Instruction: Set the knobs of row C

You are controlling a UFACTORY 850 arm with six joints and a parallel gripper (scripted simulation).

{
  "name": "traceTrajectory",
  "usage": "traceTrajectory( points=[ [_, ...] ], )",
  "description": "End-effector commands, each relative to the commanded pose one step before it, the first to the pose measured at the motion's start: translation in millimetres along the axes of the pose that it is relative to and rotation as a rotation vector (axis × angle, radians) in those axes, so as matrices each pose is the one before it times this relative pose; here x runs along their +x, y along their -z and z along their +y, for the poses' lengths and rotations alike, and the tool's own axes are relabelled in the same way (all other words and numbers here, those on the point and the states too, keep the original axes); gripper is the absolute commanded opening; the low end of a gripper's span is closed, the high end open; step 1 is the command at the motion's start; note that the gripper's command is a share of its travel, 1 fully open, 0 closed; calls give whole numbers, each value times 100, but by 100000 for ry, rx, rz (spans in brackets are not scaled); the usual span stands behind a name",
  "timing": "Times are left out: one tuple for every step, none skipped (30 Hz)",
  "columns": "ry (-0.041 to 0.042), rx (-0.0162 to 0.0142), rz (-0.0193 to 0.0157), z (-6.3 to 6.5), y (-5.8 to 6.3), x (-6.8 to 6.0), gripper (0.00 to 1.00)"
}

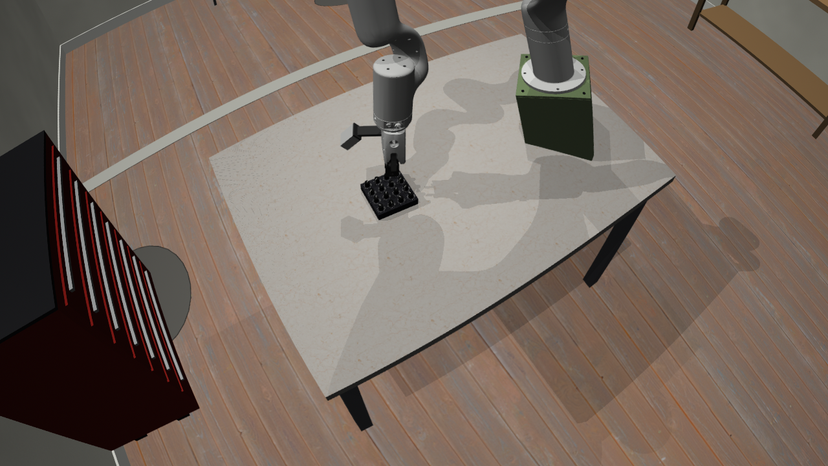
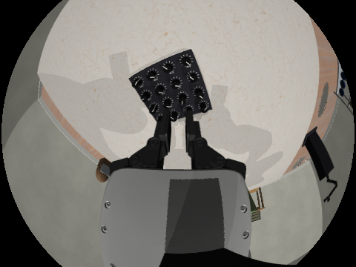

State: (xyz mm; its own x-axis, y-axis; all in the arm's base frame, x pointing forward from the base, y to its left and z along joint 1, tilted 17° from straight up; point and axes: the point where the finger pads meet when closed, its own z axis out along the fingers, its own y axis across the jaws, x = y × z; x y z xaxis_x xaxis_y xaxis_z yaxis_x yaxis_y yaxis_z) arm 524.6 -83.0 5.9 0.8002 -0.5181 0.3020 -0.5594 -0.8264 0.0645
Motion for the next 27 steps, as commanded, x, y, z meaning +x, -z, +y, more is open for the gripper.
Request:
traceTrajectory(
  points=[
    [14907,-3375,-2984,81,147,117,19],
    [2836,1,1,26,19,4,19],
    [2829,1,1,26,19,3,19],
    [2839,1,1,27,19,2,19],
    [2835,1,1,27,19,1,19],
    [0,0,0,0,0,0,19],
    [0,0,0,0,0,0,19],
    [3117,1,1,29,21,1,19],
    [2734,0,1,26,18,0,19],
    [2359,0,1,22,16,-1,19],
    [1997,0,1,19,13,-1,19],
    [1651,0,1,15,11,-1,19],
    [1325,0,1,12,9,-1,19],
    [1024,0,0,10,7,-1,19],
    [753,0,0,7,5,-1,19],
    [516,0,0,5,3,-1,19],
    [318,0,0,3,2,0,19],
    [164,0,0,2,1,0,19],
    [60,0,0,1,0,0,19],
    [9,0,0,0,0,0,19],
    [0,0,0,0,0,0,19],
    [0,0,0,0,0,0,19],
    [0,0,0,0,0,0,19],
    [0,0,0,0,0,0,19],
    [0,0,0,0,0,0,19],
    [0,0,0,0,0,0,19],
    [0,0,0,0,0,0,19]
  ],
)
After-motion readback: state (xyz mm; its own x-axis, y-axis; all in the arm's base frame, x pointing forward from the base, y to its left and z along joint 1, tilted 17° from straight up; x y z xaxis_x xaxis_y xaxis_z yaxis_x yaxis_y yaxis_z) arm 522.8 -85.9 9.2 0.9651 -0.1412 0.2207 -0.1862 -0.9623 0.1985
